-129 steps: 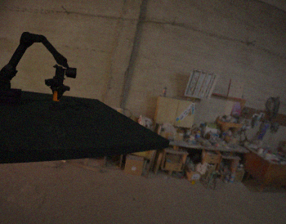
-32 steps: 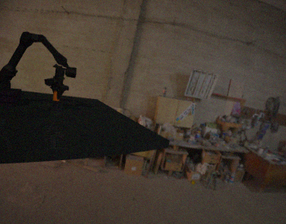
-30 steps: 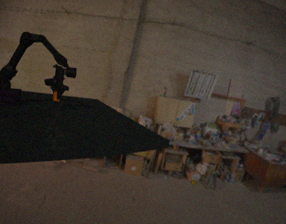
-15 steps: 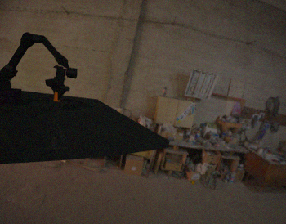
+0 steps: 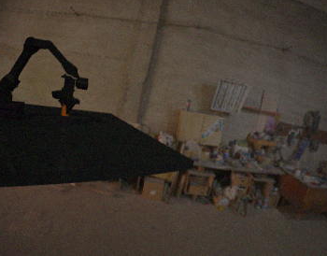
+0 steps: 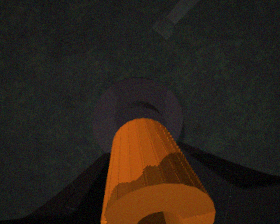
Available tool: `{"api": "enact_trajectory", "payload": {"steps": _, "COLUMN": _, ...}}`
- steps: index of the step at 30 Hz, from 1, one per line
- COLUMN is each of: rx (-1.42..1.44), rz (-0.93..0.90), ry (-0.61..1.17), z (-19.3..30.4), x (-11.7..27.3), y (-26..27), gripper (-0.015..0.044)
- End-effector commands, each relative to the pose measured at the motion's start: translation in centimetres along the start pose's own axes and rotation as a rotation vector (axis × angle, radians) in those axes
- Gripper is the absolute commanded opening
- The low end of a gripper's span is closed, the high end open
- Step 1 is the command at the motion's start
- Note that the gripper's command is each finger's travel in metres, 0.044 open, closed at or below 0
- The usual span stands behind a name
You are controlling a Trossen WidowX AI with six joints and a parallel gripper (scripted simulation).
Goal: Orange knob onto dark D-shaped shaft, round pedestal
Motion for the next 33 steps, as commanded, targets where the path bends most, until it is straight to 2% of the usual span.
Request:
{"api": "enact_trajectory", "payload": {"steps": 1, "rx": 0.008, "rz": -0.007, "ry": 0.001, "z": 0.04, "x": -0.02, "y": 0.13, "gripper": 0.0}}
{"api": "enact_trajectory", "payload": {"steps": 33, "rx": -0.043, "rz": -0.007, "ry": 0.001, "z": -0.11, "x": 0.65, "y": -0.03, "gripper": 0.0}}
Point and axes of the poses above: the point midway between the two fingers, 35 mm back from their tips, its own x axis back along the fingers, its own y axis across the jaws, z = x × y, the point moved 1 cm from there along x, back along the fingers, and after that the axes turned 1 degree about x, right-handed, at the moved point
